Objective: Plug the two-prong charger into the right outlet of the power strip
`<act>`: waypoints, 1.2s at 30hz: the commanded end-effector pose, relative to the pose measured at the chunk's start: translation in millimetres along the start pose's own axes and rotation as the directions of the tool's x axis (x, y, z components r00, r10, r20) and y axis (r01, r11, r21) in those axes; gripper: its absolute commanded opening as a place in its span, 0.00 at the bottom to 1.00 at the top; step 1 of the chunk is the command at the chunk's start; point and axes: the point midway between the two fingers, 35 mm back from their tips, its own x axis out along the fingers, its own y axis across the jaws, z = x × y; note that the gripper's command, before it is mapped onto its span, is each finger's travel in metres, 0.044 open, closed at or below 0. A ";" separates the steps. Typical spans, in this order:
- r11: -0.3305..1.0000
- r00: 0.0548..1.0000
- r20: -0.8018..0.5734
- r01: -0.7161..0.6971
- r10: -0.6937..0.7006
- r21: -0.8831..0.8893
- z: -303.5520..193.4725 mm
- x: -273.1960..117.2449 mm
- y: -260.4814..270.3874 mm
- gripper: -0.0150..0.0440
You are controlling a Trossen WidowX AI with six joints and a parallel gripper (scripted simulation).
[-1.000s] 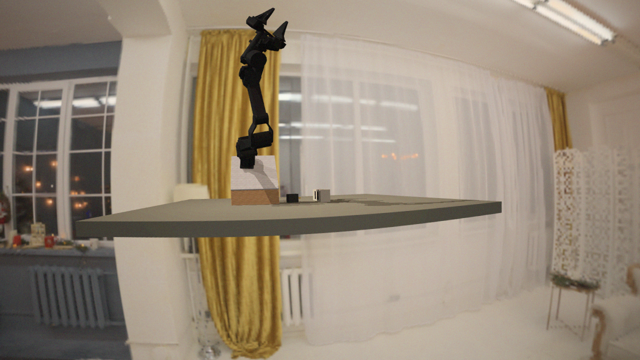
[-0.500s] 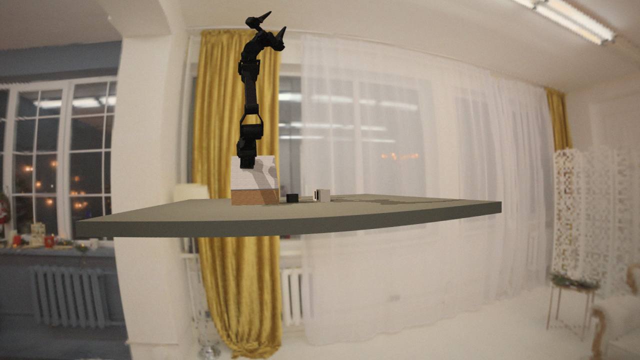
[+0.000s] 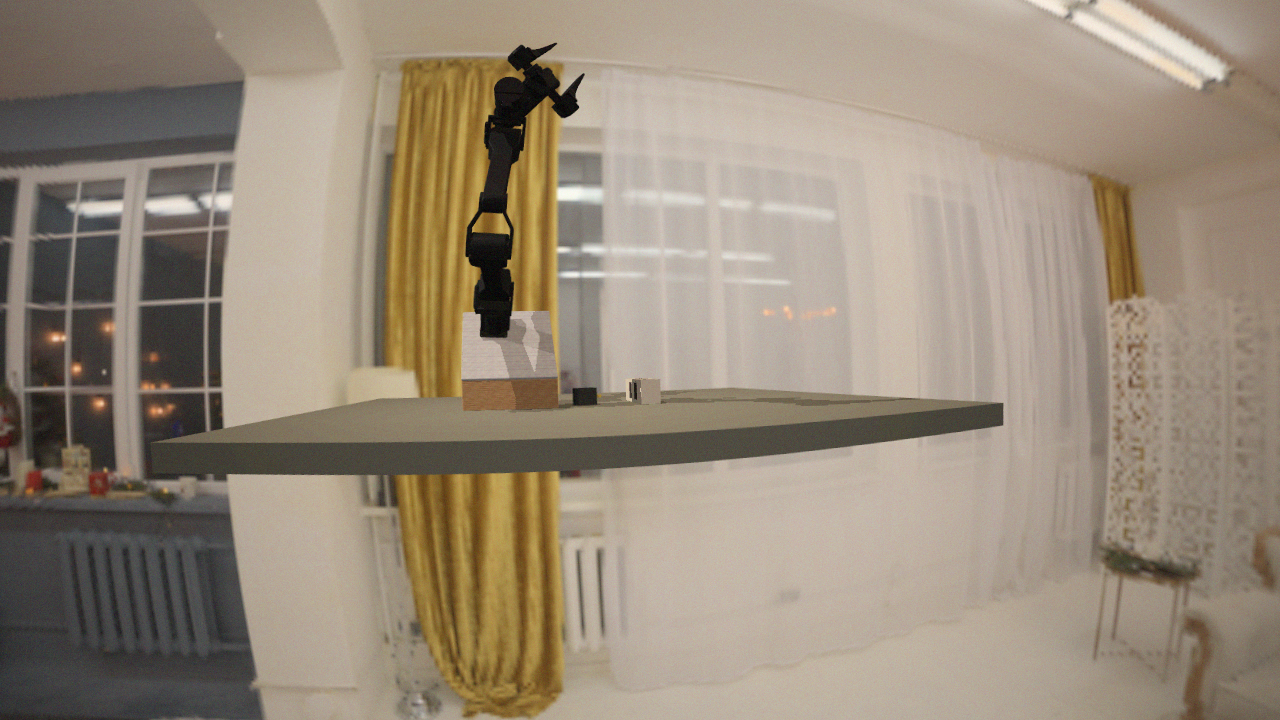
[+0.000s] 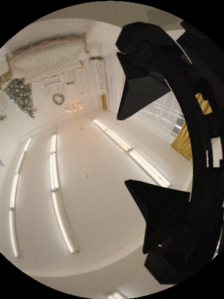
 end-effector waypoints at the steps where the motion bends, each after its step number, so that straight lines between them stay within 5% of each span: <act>1: 0.994 0.998 -0.026 0.059 -0.062 -0.091 -19.1 6.6 -20.4 1.00; 24: 0.763 0.882 -0.080 0.352 -0.464 -0.542 -88.0 23.9 -171.9 1.00; 36: 0.556 0.744 -0.055 0.445 -0.665 -0.702 -100.4 9.7 -261.0 1.00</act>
